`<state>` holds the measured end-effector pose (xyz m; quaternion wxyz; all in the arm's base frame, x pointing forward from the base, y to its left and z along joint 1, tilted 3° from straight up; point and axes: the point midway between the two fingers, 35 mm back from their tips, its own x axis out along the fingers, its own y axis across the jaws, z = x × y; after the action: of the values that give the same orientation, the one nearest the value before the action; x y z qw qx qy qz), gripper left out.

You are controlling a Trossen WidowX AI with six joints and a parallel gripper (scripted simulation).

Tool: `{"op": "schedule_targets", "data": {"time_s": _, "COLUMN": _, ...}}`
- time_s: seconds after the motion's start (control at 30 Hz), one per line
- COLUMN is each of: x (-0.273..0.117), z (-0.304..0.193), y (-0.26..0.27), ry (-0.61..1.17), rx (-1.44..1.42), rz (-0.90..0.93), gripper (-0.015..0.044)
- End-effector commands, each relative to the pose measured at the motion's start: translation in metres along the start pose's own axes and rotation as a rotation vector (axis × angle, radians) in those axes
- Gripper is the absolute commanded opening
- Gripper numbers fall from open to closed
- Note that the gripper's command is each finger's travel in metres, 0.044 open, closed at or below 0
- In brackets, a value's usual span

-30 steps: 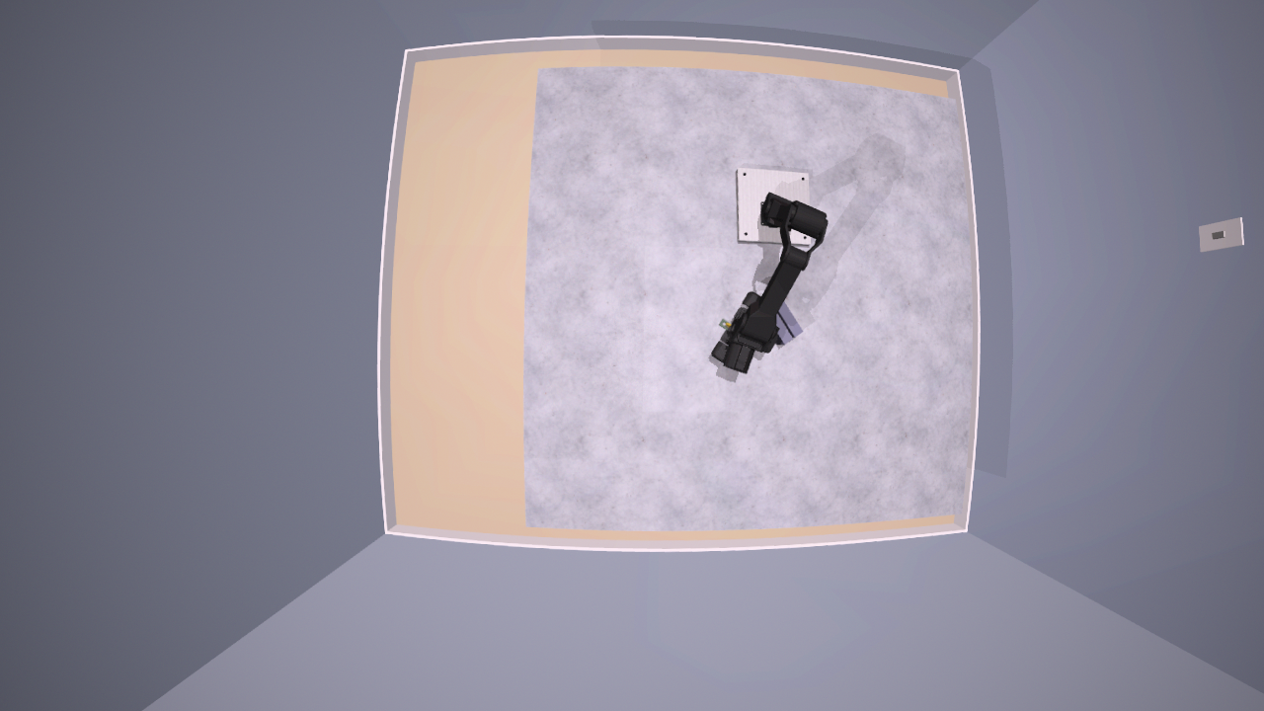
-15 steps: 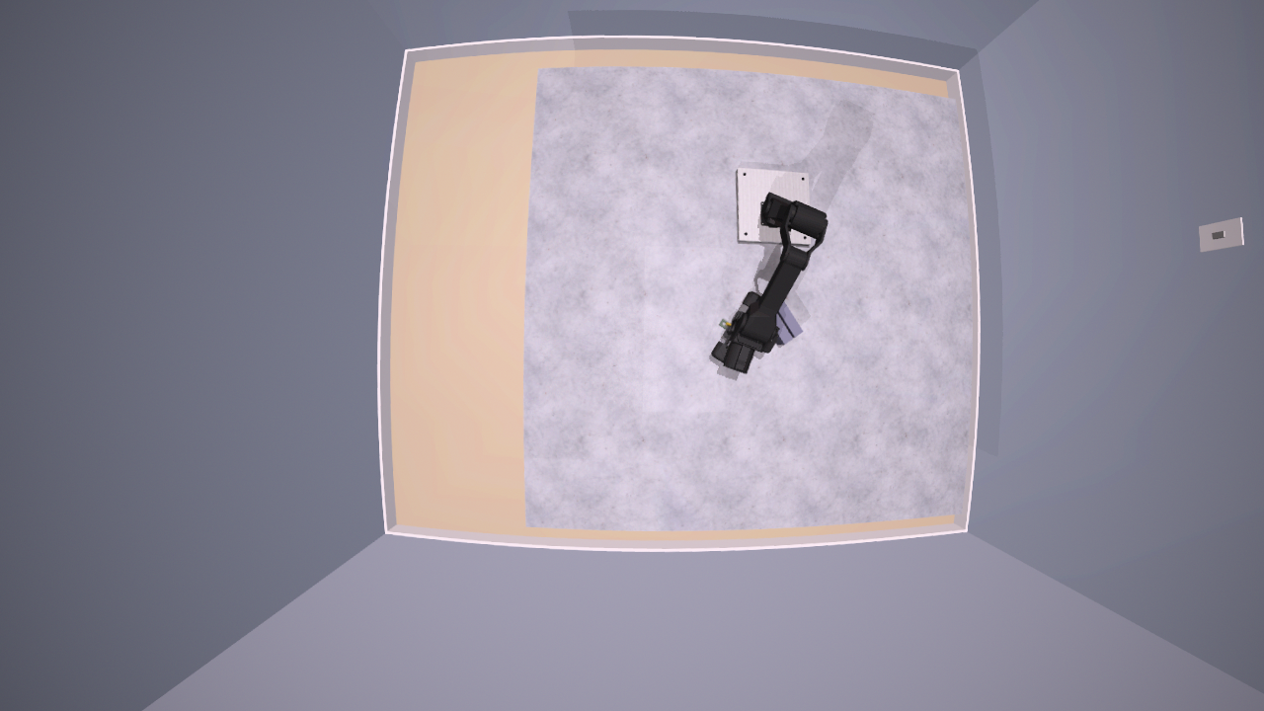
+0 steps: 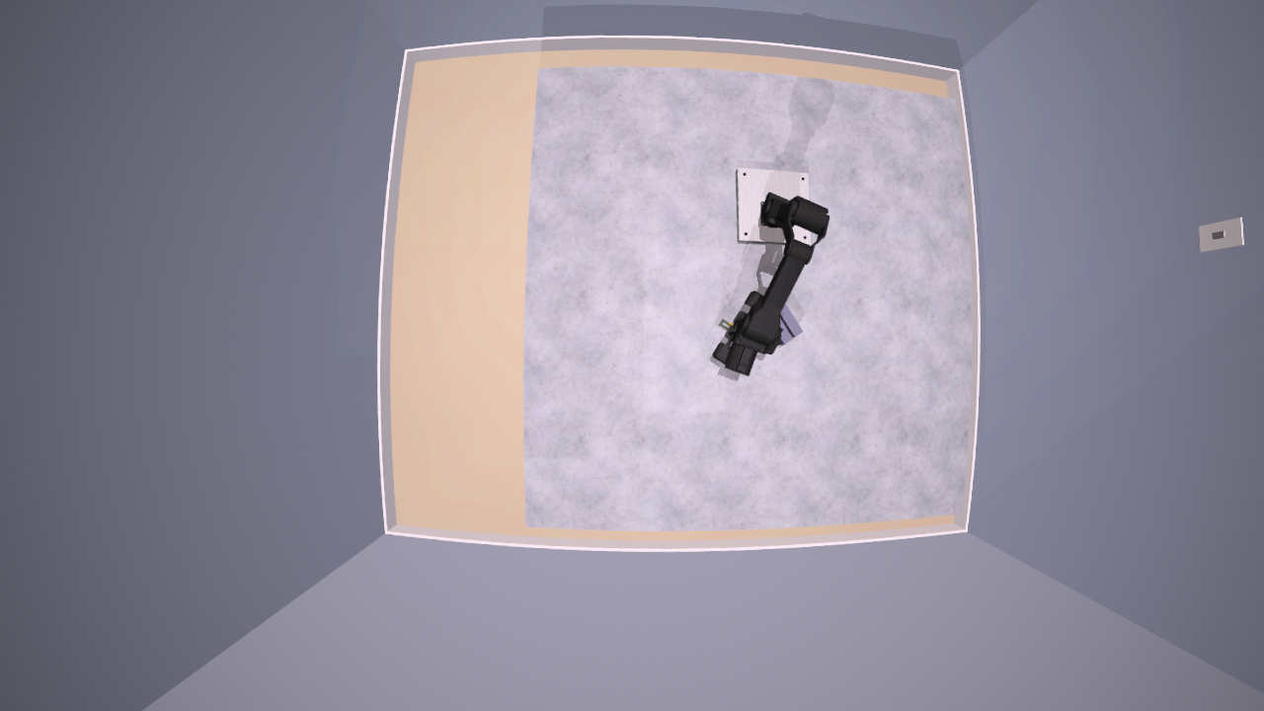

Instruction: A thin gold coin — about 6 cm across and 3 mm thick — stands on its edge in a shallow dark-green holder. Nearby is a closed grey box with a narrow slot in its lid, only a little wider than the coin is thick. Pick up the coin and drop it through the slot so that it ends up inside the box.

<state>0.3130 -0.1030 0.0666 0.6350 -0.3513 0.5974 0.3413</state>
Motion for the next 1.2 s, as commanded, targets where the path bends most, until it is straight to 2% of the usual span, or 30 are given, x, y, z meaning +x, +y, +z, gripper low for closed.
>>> {"op": "schedule_targets", "data": {"time_s": 0.0, "x": -0.012, "z": 0.000, "y": -0.002, "ry": -0.002, "rx": 0.001, "rz": -0.012, "gripper": 0.0000}}
{"op": "schedule_targets", "data": {"time_s": 0.73, "x": -0.062, "z": -0.001, "y": 0.003, "ry": -0.001, "rx": 0.007, "rz": -0.012, "gripper": 0.0000}}
{"op": "schedule_targets", "data": {"time_s": 1.17, "x": -0.062, "z": -0.010, "y": 0.004, "ry": -0.003, "rx": 0.409, "rz": -0.011, "gripper": 0.0000}}
